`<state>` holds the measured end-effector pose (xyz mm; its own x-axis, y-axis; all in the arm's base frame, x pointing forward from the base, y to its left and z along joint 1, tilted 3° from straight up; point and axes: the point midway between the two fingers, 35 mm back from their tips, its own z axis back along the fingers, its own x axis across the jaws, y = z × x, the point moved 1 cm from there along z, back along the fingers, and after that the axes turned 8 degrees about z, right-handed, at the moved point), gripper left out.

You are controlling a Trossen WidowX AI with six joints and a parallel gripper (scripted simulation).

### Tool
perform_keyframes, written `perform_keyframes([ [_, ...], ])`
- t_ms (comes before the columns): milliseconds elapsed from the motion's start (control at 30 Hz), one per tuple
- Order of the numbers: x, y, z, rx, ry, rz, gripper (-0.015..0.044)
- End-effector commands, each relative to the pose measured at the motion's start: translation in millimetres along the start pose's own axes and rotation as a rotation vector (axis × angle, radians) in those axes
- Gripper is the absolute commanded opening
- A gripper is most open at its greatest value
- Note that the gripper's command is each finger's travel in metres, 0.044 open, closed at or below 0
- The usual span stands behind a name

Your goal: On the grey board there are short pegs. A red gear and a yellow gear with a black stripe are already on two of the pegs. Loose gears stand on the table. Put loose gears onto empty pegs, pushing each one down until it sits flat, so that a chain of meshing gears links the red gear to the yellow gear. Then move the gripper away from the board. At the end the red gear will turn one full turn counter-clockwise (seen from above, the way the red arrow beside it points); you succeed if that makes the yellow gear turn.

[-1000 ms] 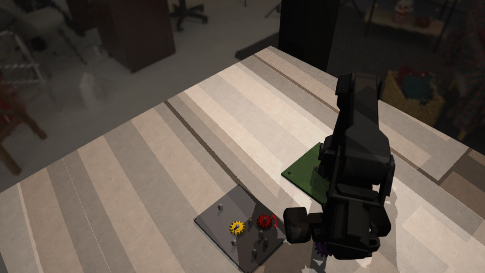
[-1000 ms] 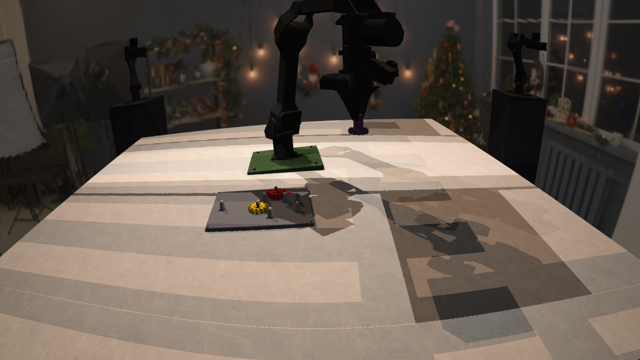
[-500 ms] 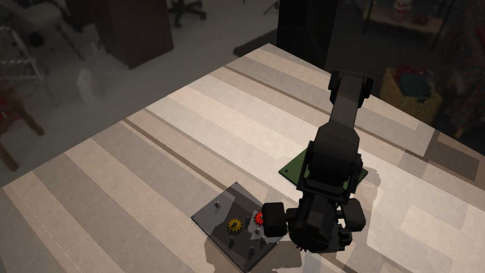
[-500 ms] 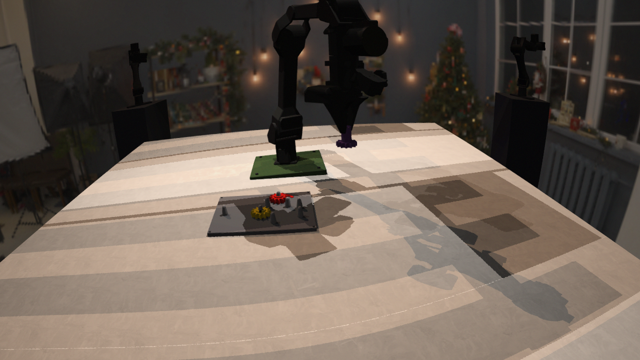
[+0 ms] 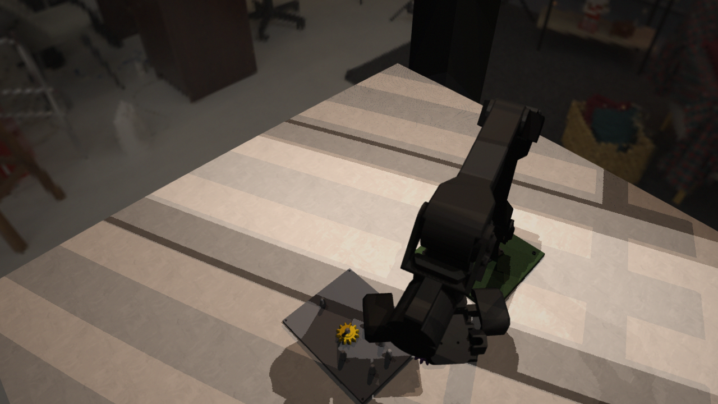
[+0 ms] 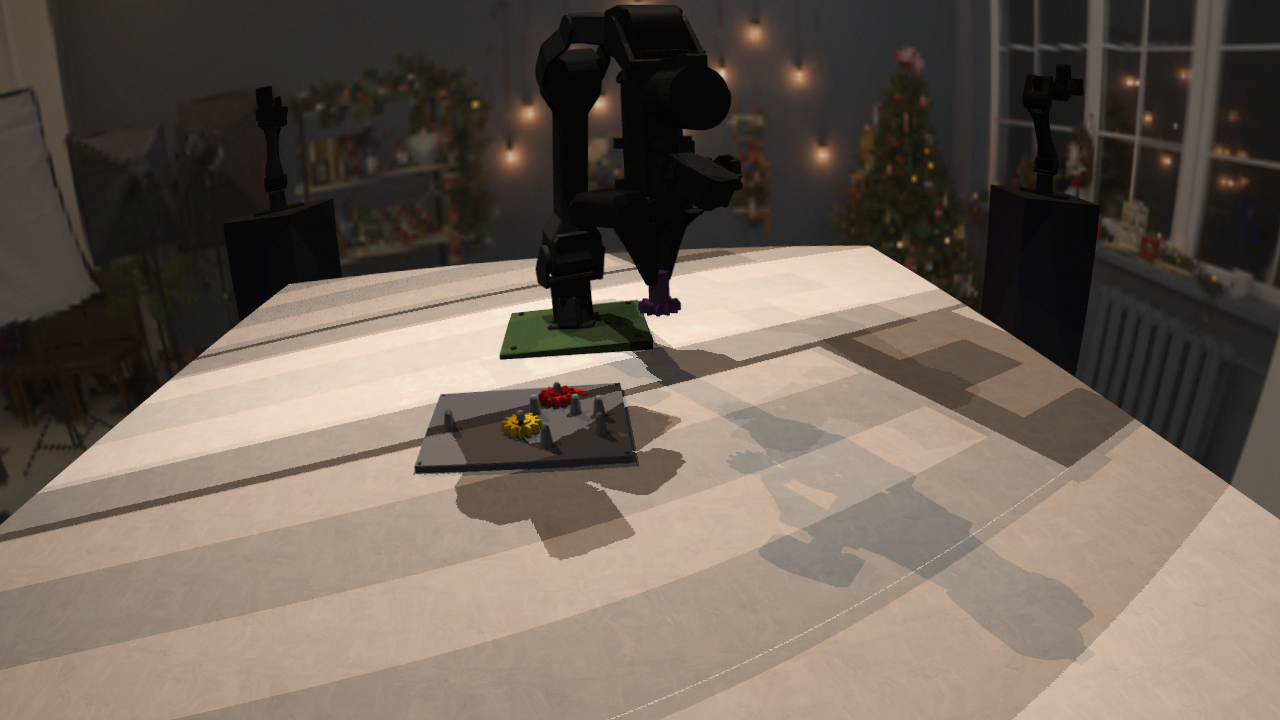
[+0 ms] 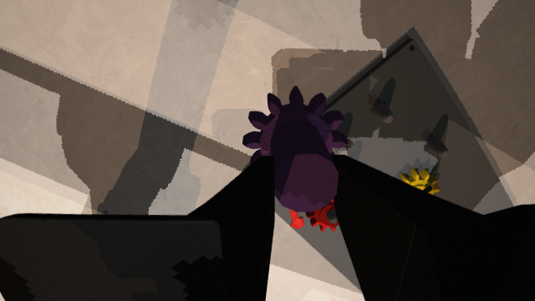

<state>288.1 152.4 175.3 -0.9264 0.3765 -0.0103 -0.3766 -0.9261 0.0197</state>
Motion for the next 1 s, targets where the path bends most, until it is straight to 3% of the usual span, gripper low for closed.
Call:
perform_keyframes([
  [0,-7.6,8.9,-5.5,0.005,0.002,0.005,0.0000],
  [967,-47.4,67.1,-34.4,0.011,0.006,0.005,0.0000],
])
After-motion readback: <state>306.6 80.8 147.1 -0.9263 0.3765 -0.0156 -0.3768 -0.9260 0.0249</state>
